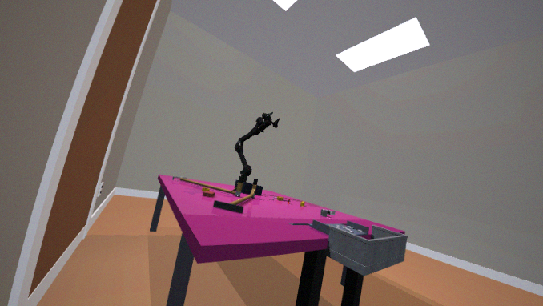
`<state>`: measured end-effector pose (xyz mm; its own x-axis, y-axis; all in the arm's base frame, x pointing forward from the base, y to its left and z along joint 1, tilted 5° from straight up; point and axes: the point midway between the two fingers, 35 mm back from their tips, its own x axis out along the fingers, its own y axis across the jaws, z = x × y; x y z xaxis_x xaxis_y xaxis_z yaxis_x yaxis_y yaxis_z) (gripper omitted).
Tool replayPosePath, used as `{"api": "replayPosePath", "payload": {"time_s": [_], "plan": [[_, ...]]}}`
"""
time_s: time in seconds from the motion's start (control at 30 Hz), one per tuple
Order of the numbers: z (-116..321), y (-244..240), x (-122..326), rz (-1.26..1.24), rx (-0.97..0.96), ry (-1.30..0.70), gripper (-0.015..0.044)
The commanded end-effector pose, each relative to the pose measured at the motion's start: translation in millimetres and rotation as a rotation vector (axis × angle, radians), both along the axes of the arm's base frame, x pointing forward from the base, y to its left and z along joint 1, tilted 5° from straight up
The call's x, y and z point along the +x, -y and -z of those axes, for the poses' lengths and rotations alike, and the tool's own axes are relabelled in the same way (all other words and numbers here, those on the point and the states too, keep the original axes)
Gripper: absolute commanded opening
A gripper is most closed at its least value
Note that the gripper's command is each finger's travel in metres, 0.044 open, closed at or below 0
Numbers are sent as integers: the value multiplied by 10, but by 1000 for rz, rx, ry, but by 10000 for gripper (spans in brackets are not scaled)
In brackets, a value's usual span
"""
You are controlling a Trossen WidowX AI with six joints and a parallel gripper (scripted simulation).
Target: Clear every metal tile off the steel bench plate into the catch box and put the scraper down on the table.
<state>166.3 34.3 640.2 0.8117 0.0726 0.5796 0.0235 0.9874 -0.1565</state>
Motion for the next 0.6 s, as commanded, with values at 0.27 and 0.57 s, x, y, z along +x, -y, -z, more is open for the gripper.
{"api": "replayPosePath", "payload": {"time_s": [0.27, 0.57], "plan": [[305, 85, 212, 65, -35, -93, 440], [544, 199, 357, 119, -46, -170, 440]]}}
